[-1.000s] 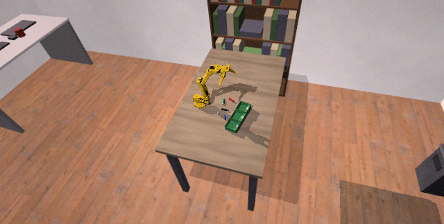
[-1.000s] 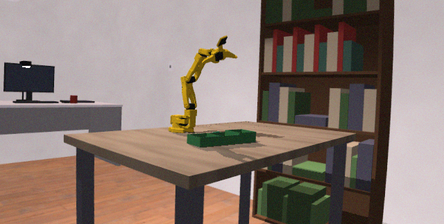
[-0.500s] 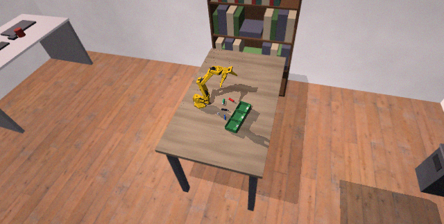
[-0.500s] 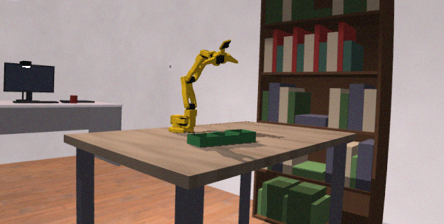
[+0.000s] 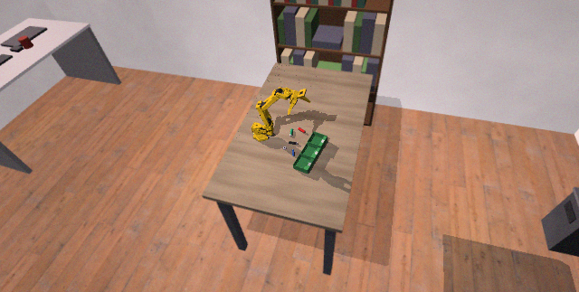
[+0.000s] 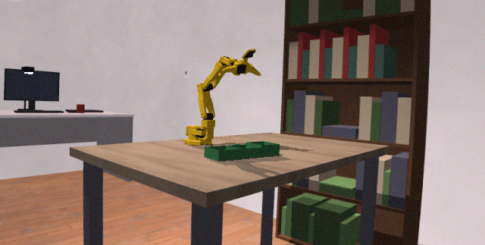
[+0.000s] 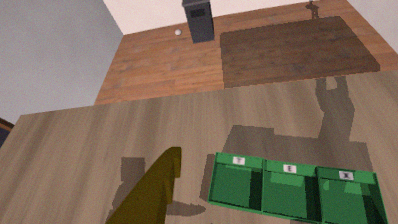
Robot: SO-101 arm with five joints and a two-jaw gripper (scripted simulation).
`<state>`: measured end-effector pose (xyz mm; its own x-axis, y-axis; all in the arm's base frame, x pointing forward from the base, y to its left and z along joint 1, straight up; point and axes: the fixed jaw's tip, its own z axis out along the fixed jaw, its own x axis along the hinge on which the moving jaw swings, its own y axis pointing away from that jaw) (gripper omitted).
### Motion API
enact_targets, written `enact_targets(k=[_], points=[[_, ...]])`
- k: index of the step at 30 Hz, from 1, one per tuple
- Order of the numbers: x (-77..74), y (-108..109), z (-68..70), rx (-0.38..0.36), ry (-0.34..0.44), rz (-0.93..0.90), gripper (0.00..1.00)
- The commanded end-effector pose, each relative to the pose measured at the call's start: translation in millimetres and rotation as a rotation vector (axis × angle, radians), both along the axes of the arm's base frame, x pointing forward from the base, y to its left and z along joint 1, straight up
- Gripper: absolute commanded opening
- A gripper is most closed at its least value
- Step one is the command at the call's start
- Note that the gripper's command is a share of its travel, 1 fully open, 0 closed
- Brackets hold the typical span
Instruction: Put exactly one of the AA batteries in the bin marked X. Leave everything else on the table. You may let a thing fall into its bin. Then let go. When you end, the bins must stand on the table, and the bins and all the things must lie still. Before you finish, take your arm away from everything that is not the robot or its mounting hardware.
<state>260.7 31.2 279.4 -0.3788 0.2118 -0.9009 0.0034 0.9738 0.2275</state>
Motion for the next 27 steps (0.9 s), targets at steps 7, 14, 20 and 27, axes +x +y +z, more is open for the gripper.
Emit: enact_targets(k=[7,14,20,27], points=[[-2.2,-0.2,-7.5,-0.057,0.023,0.023,1.00],[-4.1,-0.3,-15.6,-0.119,0.045,0.051,1.00],[-5.6,-0.4,-22.6,-0.172,0.063,0.074,1.00],[-3.4,-0.2,-39.9,-0.202,0.138,0.094,1.00]])
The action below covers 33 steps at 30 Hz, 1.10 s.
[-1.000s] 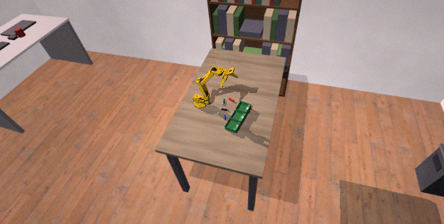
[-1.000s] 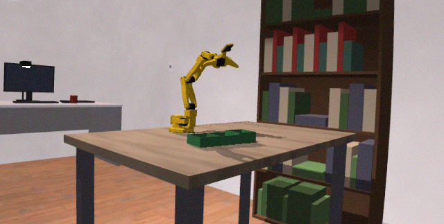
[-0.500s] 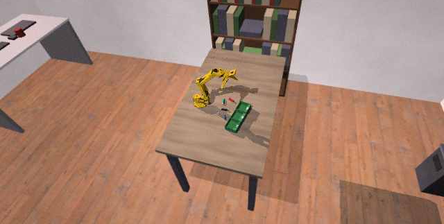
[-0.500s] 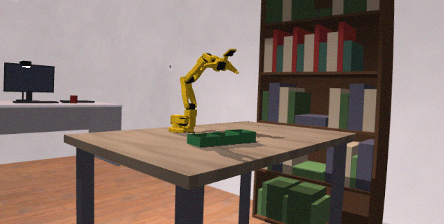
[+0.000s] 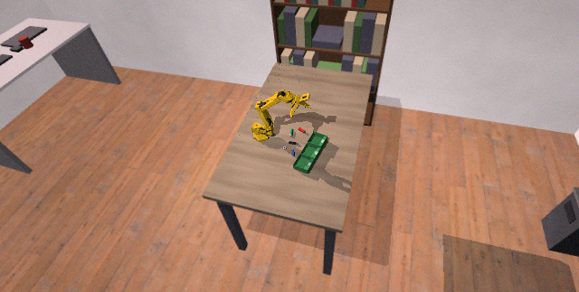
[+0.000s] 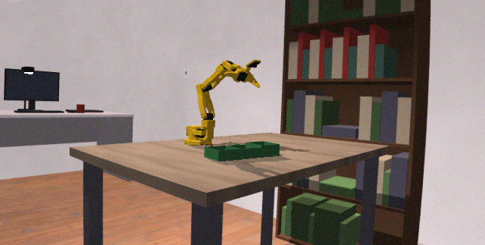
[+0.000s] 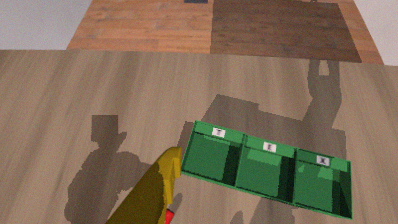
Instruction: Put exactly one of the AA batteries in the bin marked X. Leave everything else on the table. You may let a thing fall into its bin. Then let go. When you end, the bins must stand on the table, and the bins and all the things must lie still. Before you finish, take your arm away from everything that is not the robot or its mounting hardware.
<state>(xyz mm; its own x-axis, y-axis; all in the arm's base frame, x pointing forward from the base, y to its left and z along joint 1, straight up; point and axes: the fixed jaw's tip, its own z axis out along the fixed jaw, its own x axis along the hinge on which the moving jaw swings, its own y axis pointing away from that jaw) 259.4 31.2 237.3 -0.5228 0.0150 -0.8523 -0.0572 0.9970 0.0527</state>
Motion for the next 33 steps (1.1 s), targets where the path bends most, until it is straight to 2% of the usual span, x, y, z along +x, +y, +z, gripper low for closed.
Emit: enact_targets(k=[1,13,14,30,31,33], points=[[-2.4,-0.3,1.0,-0.028,-0.011,0.019,1.00],[-6.2,-0.6,-11.4,-0.110,0.022,0.069,1.00],[-4.2,-0.4,-24.1,-0.107,0.086,0.068,1.00],[-11.2,-1.2,-42.0,-0.216,0.135,0.147,1.00],[-11.0,-1.2,-54.4,-0.211,0.200,0.149,1.00],[-12.8,-1.4,-57.0,-0.225,0.210,0.162,1.00]])
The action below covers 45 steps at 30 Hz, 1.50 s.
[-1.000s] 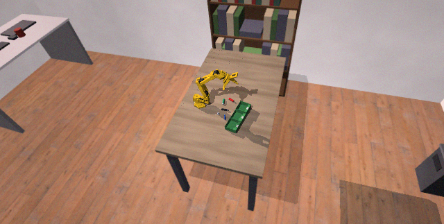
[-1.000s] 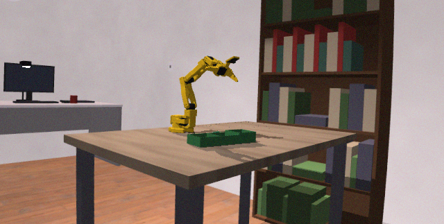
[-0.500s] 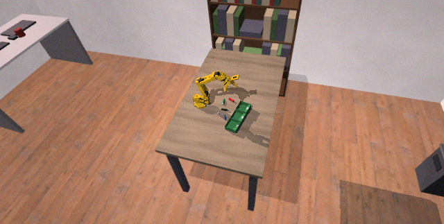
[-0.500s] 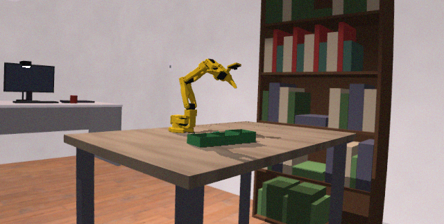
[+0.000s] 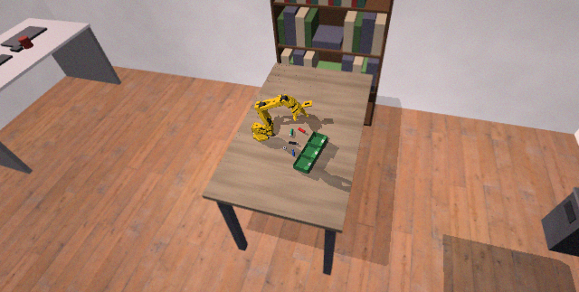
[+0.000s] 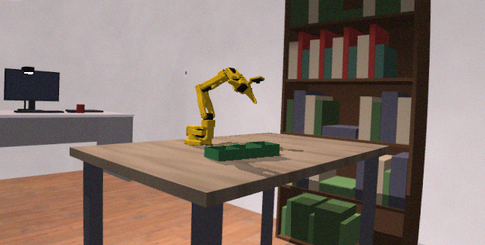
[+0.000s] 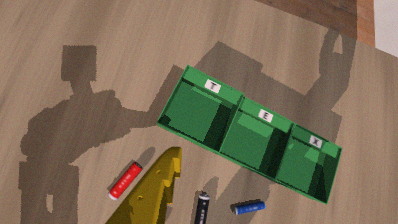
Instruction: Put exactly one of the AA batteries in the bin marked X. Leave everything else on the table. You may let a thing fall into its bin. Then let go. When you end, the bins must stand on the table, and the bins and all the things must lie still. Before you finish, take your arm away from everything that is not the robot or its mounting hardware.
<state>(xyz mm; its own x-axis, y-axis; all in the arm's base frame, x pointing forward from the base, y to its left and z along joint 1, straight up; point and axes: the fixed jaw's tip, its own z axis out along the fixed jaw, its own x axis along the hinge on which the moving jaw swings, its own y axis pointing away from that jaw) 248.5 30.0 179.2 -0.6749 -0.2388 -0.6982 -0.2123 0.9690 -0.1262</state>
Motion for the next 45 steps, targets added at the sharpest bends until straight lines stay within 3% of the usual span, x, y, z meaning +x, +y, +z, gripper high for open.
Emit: enact_targets(k=[1,14,15,31,32,45], points=[[-2.8,-0.3,-0.2,-0.020,0.000,0.023,1.00],[-12.5,-1.4,-14.3,-0.096,0.057,0.097,1.00],[-11.2,-1.3,-23.9,-0.093,0.101,0.094,1.00],[-18.6,-2.3,-33.6,-0.180,0.117,0.193,1.00],[-20.4,-2.5,-44.1,-0.175,0.177,0.192,1.00],[-26.6,-3.5,-50.5,-0.251,0.181,0.287,1.00]])
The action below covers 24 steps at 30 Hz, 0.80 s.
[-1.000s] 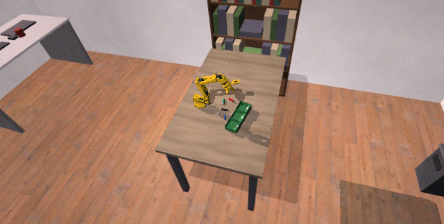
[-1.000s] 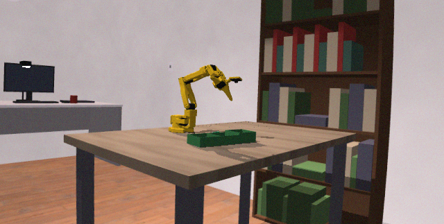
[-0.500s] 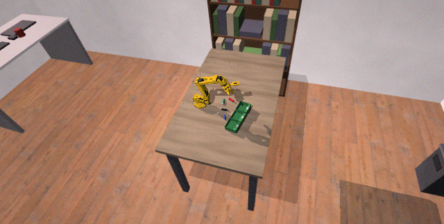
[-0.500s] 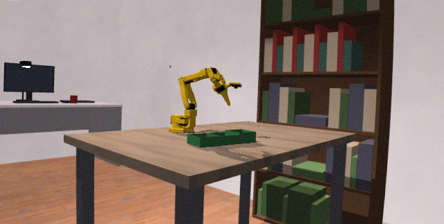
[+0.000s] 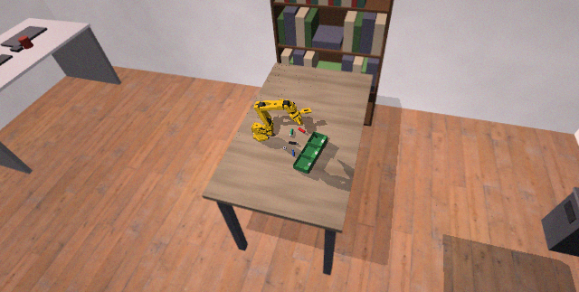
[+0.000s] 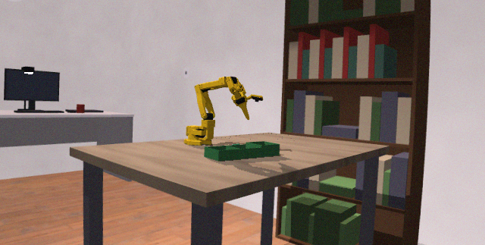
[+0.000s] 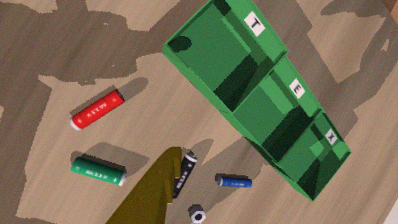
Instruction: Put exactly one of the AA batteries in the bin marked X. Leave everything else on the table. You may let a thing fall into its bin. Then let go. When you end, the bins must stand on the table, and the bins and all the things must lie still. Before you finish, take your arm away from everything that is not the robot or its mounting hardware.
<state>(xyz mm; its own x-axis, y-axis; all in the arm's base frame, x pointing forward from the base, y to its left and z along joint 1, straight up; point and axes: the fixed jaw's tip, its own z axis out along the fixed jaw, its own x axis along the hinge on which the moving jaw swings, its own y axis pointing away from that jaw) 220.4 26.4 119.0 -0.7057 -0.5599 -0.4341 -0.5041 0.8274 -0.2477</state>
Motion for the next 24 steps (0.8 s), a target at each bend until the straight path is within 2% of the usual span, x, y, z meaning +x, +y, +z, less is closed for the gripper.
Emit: enact_targets(k=[1,3,4,20,21,24], points=[[1.0,0.0,9.2,-0.015,-0.061,0.035,1.00],[1.0,0.0,9.2,-0.015,-0.061,0.035,1.00],[-1.5,-0.2,-0.3,-0.015,-0.004,0.028,1.00],[-7.2,-1.3,-4.9,-0.080,-0.006,0.142,1.00],[-10.6,-1.6,-13.6,-0.078,0.052,0.137,1.00],[-12.8,-2.0,-13.8,-0.091,0.057,0.162,1.00]])
